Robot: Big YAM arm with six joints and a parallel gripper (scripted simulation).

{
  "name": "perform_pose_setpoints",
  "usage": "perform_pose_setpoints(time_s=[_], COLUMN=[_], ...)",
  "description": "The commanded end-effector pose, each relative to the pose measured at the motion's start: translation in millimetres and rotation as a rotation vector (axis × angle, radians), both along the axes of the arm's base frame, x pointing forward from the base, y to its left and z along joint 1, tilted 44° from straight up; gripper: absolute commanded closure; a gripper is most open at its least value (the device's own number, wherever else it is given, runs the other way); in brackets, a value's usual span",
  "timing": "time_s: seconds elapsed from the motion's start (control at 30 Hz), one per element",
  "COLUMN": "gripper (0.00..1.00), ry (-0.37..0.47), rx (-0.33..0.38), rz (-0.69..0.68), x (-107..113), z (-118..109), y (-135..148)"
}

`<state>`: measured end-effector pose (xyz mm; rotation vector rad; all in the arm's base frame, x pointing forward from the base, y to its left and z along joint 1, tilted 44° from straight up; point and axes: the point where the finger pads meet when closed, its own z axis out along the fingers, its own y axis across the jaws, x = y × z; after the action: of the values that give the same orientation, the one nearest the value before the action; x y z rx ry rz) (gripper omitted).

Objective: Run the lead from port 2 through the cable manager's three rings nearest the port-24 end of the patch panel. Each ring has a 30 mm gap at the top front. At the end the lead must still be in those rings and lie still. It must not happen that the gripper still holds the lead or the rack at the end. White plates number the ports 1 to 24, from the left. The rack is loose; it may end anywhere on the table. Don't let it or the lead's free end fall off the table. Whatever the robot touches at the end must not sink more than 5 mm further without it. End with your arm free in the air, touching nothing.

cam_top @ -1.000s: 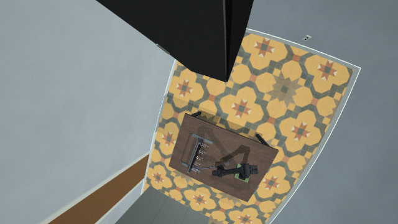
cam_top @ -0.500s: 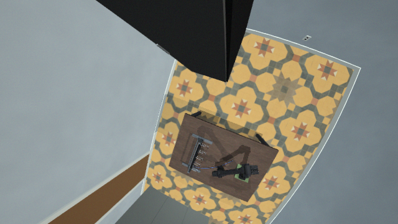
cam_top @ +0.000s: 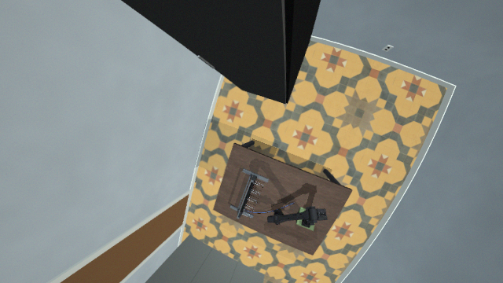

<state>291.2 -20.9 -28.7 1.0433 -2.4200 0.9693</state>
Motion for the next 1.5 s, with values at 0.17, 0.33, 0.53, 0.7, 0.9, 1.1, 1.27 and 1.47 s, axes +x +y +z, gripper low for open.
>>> perform_pose_setpoints(time_s=[0.17,0.33,0.53,0.7,0.9,1.1,1.27,1.47], gripper=[1.0,1.0,1.0,1.0,1.0,1.0,1.0,1.0], ry=[0.077,0.228,0.339,0.43,0.463,0.426,0.424,0.424], rx=[0.027,0.026,0.029,0.03,0.021,0.017,0.016,0.016], rz=[0.144,0.271,0.388,0.483,0.53,0.531,0.531,0.531], x=[95,158,216,263,279,277,278,278], z=[69,109,153,189,202,221,221,221], y=[-3,-11,-17,-23,-17,-17,-17,-17])
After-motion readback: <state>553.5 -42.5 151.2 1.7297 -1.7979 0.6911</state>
